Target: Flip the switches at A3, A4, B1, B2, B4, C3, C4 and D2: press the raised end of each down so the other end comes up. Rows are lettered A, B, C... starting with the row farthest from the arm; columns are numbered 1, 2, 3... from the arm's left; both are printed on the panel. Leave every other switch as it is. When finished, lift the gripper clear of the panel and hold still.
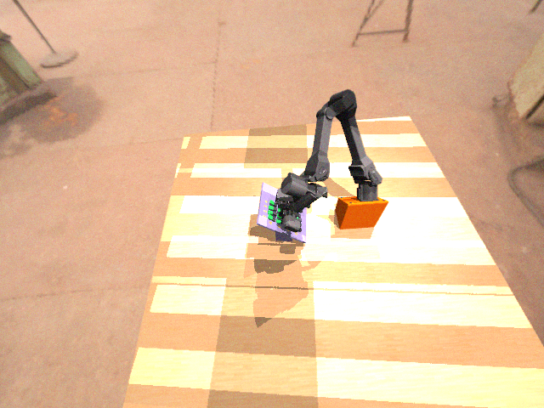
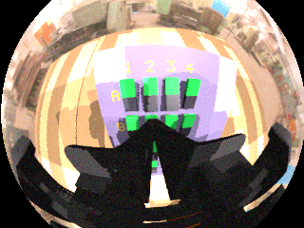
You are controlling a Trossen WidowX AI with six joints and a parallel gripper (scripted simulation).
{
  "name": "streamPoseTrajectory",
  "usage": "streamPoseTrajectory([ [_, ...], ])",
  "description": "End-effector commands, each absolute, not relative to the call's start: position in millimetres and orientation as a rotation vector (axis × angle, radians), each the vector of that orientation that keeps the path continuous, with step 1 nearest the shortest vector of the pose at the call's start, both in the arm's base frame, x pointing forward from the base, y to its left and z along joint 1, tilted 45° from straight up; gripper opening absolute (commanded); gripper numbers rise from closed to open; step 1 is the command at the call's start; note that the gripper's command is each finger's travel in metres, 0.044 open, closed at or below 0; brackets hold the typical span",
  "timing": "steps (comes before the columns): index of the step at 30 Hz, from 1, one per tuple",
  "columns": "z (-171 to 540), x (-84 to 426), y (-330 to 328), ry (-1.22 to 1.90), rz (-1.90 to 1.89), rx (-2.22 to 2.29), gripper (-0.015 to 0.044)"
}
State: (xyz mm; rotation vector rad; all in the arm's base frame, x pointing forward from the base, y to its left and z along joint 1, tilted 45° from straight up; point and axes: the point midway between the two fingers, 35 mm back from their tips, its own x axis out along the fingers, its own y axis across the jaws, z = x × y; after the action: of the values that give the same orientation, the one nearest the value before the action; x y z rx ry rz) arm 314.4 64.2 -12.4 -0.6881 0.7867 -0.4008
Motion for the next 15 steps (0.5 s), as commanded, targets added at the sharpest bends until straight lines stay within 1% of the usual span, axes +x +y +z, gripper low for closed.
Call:
streamPoseTrajectory([
  [1,-14,314,64,0.792,-0.395,-0.690,0.0000],
  [10,-13,314,65,0.789,-0.400,-0.689,0.0000],
  [15,12,277,96,0.776,-0.385,-0.690,0.0000],
])
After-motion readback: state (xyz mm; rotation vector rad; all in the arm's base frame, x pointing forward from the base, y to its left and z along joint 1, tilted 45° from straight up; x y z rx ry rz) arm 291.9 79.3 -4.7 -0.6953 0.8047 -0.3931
